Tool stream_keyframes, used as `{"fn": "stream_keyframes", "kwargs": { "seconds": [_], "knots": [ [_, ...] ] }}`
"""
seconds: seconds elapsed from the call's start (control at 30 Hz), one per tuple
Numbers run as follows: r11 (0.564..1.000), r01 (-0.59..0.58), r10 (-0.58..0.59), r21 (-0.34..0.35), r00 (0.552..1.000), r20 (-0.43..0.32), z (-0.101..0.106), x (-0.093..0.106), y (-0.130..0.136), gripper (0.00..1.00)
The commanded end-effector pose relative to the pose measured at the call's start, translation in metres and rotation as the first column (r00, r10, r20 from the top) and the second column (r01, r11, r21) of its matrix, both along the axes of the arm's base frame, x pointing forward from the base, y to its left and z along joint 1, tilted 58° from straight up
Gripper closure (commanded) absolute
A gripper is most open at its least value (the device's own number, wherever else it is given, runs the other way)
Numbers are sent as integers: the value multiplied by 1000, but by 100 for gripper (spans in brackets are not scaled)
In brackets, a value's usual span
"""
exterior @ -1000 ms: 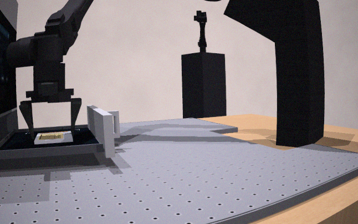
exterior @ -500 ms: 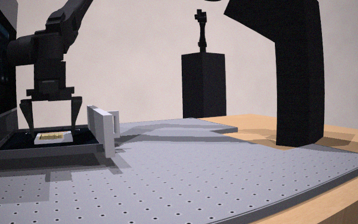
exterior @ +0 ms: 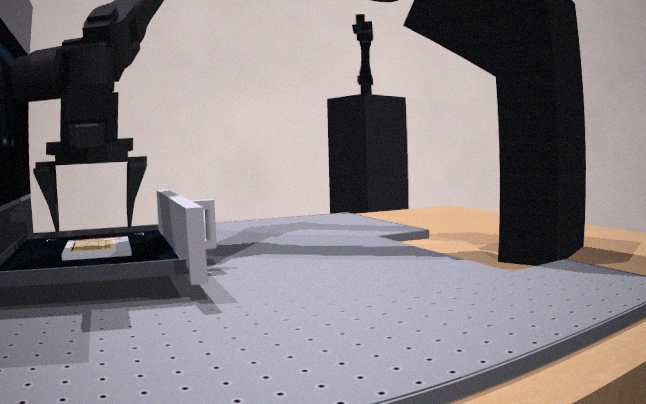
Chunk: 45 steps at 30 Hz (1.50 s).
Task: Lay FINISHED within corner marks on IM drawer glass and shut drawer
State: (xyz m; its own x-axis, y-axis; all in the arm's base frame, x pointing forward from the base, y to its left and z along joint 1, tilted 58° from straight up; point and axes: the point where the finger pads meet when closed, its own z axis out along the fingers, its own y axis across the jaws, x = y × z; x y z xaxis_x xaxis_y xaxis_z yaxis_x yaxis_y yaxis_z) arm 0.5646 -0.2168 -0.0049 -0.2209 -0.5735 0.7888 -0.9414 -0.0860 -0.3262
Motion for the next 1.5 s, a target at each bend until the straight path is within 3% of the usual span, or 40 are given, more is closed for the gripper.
{"fn": "stream_keyframes", "kwargs": {
  "seconds": [0.0, 1.47],
  "knots": [
    [1000, -18, 18, 2, 1000, 24, 15, 5, 19, 8],
    [1000, -16, 16, 4, 999, 27, 38, -7, 52, 8]
  ]
}}
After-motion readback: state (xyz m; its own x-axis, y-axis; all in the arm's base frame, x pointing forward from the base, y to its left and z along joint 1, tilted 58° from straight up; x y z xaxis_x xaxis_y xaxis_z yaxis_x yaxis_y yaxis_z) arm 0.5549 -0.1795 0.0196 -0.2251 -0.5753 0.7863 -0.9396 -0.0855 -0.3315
